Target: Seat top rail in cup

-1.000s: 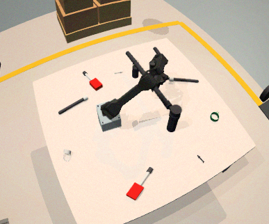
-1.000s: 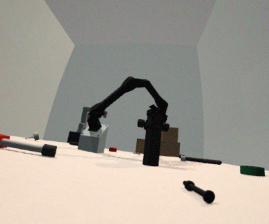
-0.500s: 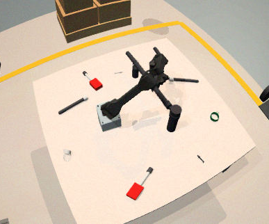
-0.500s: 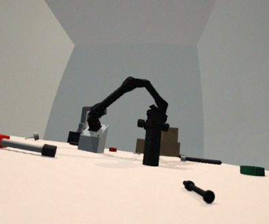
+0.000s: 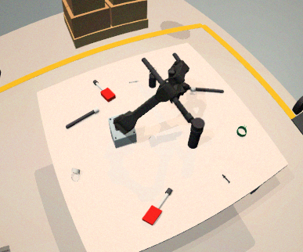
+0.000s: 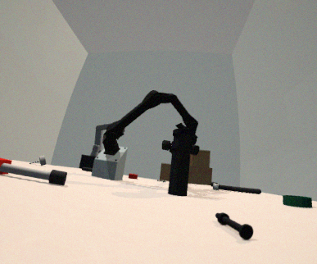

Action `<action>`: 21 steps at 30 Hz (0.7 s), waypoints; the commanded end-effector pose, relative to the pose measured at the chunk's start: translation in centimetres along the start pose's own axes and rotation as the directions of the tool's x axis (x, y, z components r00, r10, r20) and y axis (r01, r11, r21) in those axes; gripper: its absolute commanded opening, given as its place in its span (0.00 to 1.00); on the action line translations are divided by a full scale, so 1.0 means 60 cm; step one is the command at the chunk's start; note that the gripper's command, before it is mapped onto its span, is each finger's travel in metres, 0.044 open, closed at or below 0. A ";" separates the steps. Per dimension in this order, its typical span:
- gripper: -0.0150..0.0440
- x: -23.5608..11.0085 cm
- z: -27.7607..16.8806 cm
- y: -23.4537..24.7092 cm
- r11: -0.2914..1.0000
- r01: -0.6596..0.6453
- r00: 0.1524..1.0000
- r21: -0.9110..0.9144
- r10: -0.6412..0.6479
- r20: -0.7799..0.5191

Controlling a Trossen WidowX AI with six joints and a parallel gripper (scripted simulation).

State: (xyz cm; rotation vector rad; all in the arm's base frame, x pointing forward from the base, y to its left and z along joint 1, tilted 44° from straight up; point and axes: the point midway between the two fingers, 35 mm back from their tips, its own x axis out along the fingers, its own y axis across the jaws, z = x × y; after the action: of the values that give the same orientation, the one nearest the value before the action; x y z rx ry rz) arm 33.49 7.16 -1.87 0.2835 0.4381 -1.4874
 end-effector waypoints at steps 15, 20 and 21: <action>0.25 -0.004 0.006 0.002 1.000 -0.003 1.000 -0.001 0.003 0.010; 0.25 -0.005 0.007 0.002 1.000 -0.004 1.000 -0.001 0.004 0.012; 0.25 -0.005 0.007 0.002 1.000 -0.004 1.000 -0.001 0.004 0.012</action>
State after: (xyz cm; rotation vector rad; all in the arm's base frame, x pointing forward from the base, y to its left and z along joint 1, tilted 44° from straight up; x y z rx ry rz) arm 33.48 7.22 -1.73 0.2816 0.4348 -1.4891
